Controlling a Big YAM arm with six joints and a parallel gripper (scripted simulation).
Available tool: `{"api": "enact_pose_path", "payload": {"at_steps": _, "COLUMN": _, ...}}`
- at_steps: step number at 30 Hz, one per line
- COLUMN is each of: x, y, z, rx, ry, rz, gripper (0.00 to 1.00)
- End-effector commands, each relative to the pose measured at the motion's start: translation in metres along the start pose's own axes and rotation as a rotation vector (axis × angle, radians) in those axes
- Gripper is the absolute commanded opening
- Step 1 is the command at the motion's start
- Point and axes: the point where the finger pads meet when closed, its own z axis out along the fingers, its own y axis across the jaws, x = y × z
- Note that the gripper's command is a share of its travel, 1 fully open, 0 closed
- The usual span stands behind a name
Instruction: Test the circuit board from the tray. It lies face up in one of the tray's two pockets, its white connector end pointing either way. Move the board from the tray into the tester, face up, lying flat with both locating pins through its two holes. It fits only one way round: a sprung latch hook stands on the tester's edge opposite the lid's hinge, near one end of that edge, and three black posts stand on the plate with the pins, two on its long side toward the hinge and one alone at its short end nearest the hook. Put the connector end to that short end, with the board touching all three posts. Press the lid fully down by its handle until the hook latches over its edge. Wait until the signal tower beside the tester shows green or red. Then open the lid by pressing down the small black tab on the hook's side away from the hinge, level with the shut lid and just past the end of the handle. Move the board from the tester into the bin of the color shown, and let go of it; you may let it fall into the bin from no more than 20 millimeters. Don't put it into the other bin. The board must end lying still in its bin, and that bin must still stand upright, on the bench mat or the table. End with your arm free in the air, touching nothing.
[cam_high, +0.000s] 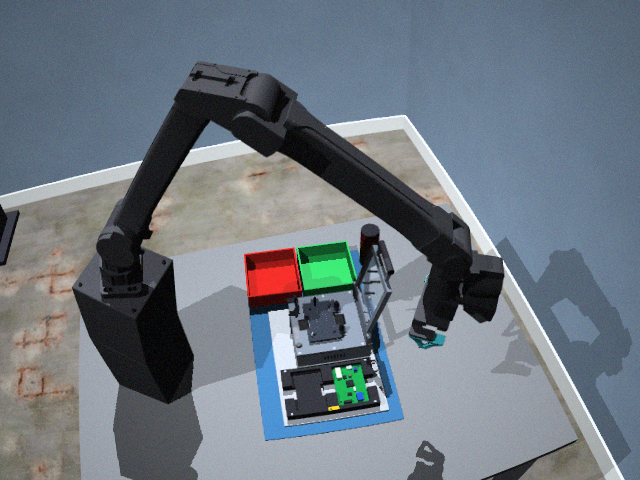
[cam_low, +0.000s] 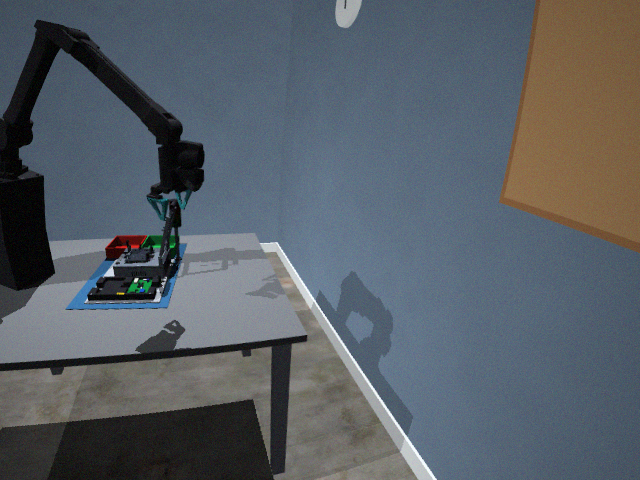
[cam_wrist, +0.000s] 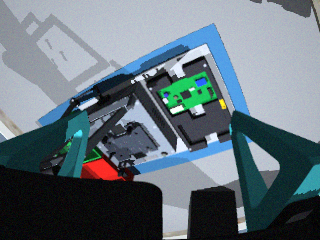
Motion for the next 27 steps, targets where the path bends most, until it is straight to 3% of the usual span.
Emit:
{"api": "enact_pose_path", "payload": {"at_steps": 1, "x": -0.003, "y": 0.013, "z": -0.031, "rx": -0.008, "ry": -0.069, "rz": -0.268, "gripper": 1.00}}
{"api": "enact_pose_path", "payload": {"at_steps": 3, "x": -0.003, "y": 0.014, "z": -0.031, "rx": -0.013, "ry": -0.068, "rz": -0.267, "gripper": 1.00}}
{"api": "enact_pose_path", "payload": {"at_steps": 6, "x": 0.011, "y": 0.012, "z": -0.034, "rx": 0.009, "ry": -0.070, "rz": -0.453, "gripper": 1.00}}
{"api": "enact_pose_path", "payload": {"at_steps": 10, "x": 0.010, "y": 0.008, "z": -0.034, "rx": 0.006, "ry": -0.070, "rz": -0.445, "gripper": 1.00}}
{"api": "enact_pose_path", "payload": {"at_steps": 12, "x": 0.025, "y": 0.010, "z": -0.036, "rx": 0.028, "ry": -0.068, "rz": -0.636, "gripper": 1.00}}
{"api": "enact_pose_path", "payload": {"at_steps": 14, "x": 0.025, "y": 0.011, "z": -0.036, "rx": 0.021, "ry": -0.068, "rz": -0.637, "gripper": 1.00}}
{"api": "enact_pose_path", "payload": {"at_steps": 17, "x": 0.038, "y": 0.008, "z": -0.038, "rx": 0.044, "ry": -0.064, "rz": -0.816, "gripper": 1.00}}
{"api": "enact_pose_path", "payload": {"at_steps": 19, "x": 0.038, "y": 0.007, "z": -0.038, "rx": 0.040, "ry": -0.065, "rz": -0.812, "gripper": 1.00}}
{"api": "enact_pose_path", "payload": {"at_steps": 22, "x": 0.051, "y": 0.005, "z": -0.040, "rx": 0.060, "ry": -0.058, "rz": -0.987, "gripper": 1.00}}
{"api": "enact_pose_path", "payload": {"at_steps": 27, "x": 0.058, "y": 0.005, "z": -0.041, "rx": 0.067, "ry": -0.054, "rz": -1.073, "gripper": 1.00}}
